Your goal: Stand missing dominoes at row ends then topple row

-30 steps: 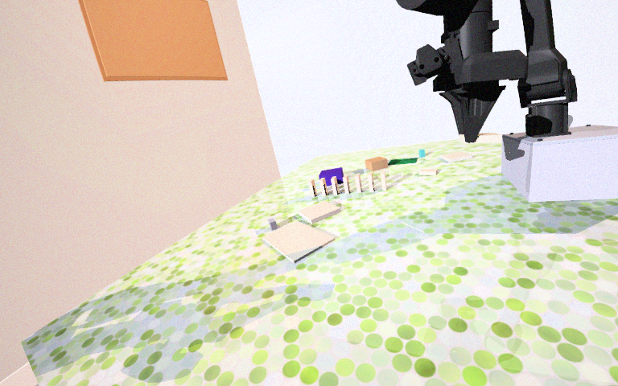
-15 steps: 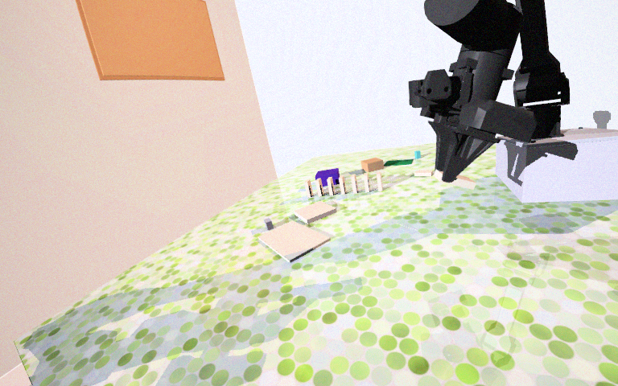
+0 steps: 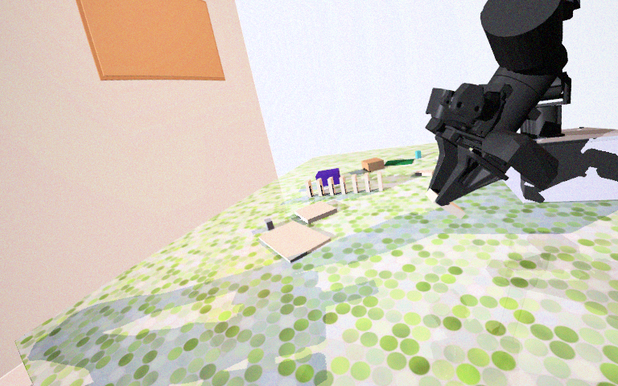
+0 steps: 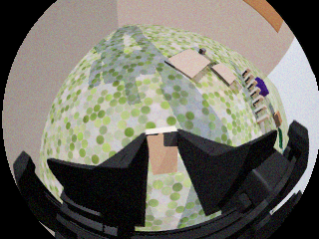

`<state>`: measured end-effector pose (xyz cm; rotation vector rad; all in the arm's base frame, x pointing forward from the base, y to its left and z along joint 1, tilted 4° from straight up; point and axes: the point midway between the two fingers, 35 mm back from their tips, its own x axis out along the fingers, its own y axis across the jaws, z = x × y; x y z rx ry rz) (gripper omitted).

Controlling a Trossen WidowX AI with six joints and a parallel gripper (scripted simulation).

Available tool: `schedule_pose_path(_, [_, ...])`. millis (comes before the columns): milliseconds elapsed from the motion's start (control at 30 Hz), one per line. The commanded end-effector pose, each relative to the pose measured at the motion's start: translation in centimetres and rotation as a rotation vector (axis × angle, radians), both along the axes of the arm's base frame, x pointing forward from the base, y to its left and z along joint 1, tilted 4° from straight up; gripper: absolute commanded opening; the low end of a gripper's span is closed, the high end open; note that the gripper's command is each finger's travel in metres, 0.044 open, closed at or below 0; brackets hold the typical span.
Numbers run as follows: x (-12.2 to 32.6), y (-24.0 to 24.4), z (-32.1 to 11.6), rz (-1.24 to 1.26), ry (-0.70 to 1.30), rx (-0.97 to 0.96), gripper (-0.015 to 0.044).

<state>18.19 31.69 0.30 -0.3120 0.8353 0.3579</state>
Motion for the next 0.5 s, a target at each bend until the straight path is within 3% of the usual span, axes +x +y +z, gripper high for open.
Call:
schedule_pose_path(0, [-0.3, 0.2, -0.8, 0.021, -0.071, 0.007, 0.0107])
schedule_pose_path(467, [-1.7, 0.2, -1.2, 0.051, -0.311, 0.089, 0.0107])
